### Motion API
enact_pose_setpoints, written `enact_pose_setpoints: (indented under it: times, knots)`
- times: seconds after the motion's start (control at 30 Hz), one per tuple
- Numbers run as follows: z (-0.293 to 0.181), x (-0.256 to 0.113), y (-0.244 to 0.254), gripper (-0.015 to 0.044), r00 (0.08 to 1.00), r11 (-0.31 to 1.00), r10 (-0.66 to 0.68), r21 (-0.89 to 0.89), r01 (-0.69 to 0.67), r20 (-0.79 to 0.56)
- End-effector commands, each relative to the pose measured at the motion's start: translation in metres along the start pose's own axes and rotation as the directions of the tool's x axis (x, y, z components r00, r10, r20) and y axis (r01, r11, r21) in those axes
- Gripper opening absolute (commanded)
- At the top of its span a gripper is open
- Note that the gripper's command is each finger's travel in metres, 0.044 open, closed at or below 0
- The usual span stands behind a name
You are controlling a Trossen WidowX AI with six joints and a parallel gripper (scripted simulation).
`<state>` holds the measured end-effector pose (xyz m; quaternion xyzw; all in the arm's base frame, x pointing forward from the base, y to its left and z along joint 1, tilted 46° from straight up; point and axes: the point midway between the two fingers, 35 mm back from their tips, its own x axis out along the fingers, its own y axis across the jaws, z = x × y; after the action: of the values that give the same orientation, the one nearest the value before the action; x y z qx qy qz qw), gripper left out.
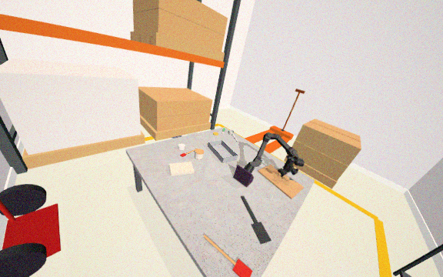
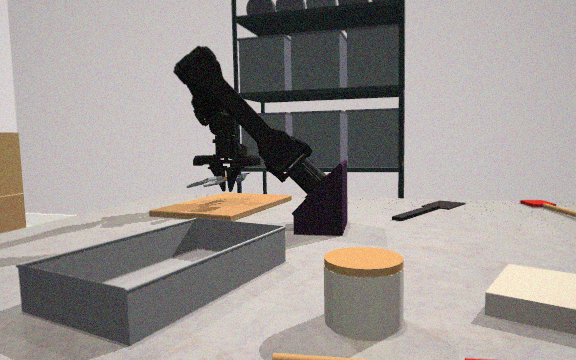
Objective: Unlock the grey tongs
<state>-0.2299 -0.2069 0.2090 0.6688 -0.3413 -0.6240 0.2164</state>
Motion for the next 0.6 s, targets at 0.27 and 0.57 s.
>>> enact_pose_setpoints:
  times: [0.27, 0.57]
  knots:
    - [0.0000, 0.0000, 0.0000, 0.0113, 1.000, 1.000, 0.000, 0.000, 0.000, 0.000]
    - [0.0000, 0.0000, 0.0000, 0.0349, 1.000, 1.000, 0.000, 0.000, 0.000, 0.000]
